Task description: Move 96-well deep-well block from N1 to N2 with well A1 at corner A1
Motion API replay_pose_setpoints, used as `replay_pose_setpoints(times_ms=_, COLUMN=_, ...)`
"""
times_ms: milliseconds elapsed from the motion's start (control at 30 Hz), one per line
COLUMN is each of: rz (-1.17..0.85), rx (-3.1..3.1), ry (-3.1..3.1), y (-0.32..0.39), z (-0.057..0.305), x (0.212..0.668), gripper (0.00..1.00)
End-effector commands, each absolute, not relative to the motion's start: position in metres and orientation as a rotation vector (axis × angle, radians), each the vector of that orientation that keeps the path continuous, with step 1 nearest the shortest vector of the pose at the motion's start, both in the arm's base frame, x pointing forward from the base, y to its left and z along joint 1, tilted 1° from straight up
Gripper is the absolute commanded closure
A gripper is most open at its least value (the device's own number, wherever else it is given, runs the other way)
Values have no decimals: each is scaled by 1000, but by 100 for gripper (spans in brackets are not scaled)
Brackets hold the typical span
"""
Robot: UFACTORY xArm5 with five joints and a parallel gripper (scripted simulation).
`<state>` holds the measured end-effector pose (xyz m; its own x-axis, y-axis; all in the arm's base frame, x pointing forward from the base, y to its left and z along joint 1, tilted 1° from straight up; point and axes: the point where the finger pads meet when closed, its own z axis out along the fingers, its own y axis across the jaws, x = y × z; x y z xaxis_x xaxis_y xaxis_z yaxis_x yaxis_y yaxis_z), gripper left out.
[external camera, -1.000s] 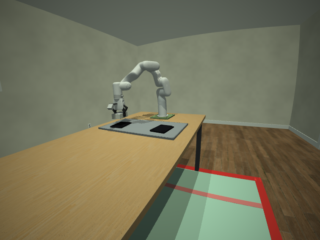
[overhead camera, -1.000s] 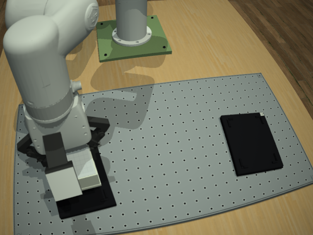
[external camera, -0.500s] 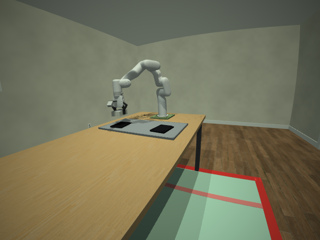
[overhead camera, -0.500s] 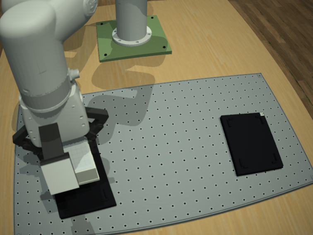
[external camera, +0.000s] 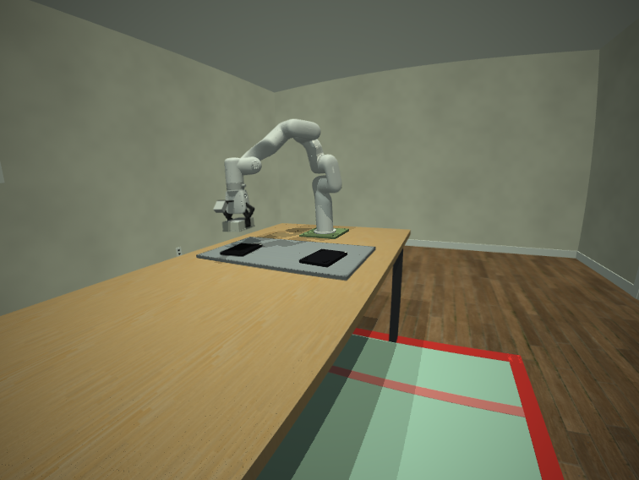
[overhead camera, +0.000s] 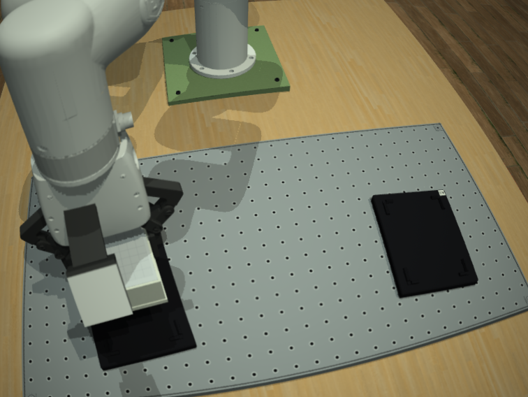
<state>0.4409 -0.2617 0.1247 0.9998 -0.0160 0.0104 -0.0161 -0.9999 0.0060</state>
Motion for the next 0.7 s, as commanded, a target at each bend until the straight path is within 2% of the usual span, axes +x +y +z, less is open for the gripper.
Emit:
replay_pose_setpoints(times_ms=0, rz=23, rx=3133, ry=-77, y=-259, z=127, x=442, gripper=100)
replay_pose_setpoints(times_ms=200, rz=24, rx=3112, ry=-384, y=-239, z=126, x=445, gripper=100)
replay_pose_setpoints(times_ms=667, rz=23, rx=3113, ry=-384, y=-199, z=126, x=450, gripper=100)
